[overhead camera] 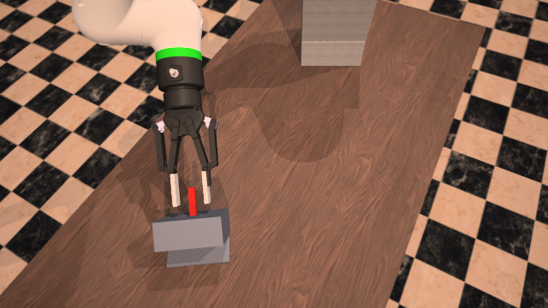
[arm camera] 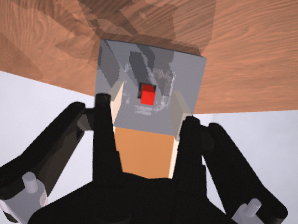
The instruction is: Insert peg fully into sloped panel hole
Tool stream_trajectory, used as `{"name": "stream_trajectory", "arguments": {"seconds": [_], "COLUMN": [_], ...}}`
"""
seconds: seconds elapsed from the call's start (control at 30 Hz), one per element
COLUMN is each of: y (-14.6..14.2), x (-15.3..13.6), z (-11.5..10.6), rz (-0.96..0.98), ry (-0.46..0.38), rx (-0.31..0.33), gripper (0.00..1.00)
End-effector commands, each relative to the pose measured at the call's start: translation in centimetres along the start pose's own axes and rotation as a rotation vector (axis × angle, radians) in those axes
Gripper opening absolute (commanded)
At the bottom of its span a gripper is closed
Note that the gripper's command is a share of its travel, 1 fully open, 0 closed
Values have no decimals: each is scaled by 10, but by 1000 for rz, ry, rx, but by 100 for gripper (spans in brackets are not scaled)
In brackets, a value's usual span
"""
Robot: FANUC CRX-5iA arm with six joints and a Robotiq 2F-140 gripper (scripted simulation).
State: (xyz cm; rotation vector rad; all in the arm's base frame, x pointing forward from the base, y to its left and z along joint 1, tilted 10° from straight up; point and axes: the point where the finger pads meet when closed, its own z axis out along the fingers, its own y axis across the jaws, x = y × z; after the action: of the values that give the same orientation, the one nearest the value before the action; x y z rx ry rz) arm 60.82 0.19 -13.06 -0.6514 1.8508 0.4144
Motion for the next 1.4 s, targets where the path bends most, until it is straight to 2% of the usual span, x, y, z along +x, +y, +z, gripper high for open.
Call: {"name": "stream_trajectory", "arguments": {"seconds": [0.0,1.03,1.37], "y": [0,-1,-1], "x": [0,-1,-1], "z": [-1,-92,-95], "rz": [0,0,0], "ry": [0,0,0], "rx": [0,0,0], "gripper": [37,89,100]}}
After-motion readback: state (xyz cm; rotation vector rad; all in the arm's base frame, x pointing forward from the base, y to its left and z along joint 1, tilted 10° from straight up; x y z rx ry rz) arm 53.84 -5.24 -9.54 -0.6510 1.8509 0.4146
